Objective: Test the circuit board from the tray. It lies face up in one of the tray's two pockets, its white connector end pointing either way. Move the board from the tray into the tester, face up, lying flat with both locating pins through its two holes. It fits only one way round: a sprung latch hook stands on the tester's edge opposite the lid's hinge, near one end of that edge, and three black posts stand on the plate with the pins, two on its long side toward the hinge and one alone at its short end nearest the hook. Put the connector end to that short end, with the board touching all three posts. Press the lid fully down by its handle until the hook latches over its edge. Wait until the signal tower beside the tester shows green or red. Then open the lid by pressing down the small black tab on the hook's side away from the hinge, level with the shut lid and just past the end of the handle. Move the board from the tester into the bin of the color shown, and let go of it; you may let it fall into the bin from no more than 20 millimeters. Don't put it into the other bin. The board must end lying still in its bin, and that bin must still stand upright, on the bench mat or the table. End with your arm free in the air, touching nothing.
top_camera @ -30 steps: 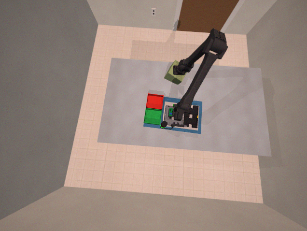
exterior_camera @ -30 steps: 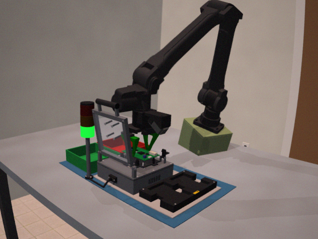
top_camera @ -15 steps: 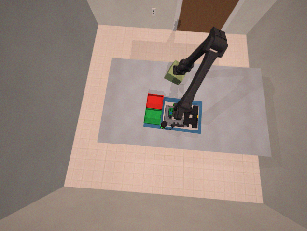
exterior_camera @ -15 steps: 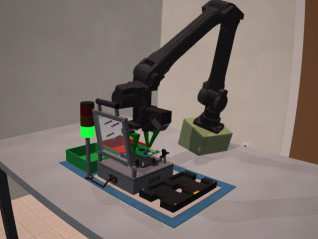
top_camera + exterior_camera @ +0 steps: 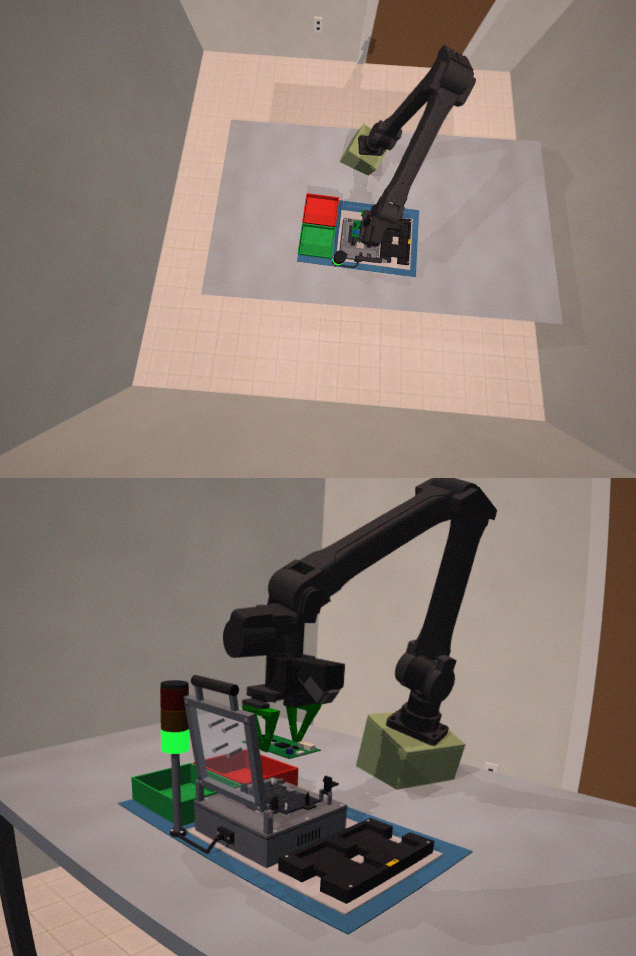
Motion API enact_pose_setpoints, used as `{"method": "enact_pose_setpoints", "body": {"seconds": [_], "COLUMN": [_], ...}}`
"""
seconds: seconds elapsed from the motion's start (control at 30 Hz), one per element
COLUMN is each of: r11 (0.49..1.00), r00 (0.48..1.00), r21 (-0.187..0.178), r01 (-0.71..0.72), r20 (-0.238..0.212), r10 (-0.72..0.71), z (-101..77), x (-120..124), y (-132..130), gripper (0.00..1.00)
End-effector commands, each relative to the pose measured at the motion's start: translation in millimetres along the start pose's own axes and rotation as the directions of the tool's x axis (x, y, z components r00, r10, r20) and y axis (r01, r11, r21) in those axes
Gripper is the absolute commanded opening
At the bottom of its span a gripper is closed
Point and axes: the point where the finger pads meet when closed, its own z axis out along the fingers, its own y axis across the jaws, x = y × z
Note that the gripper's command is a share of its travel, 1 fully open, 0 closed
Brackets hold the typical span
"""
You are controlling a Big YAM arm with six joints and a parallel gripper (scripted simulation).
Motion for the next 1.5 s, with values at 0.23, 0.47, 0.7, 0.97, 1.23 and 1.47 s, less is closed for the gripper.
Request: {"method": "enact_pose_setpoints", "body": {"seconds": [0.23,0.47,0.7,0.97,1.23,1.47], "r11": [0.997,0.999,0.999,0.999,0.999,0.999], "r00": [1.000,1.000,1.000,1.000,1.000,1.000], "r21": [0.068,0.043,0.043,0.043,0.043,0.043], "r01": [0.020,0.019,0.019,0.019,0.019,0.019], "r20": [-0.006,-0.001,-0.001,-0.001,-0.001,-0.001], "r10": [-0.020,-0.019,-0.019,-0.019,-0.019,-0.019], "z": [-49.1,-39.6,-39.6,-39.6,-39.6,-39.6], "x": [0.9,0.1,0.1,0.1,0.1,0.1], "y": [-26.4,-25.6,-25.6,-25.6,-25.6,-25.6], "gripper": [0.72,0.72,0.72,0.72,0.72,0.72]}}
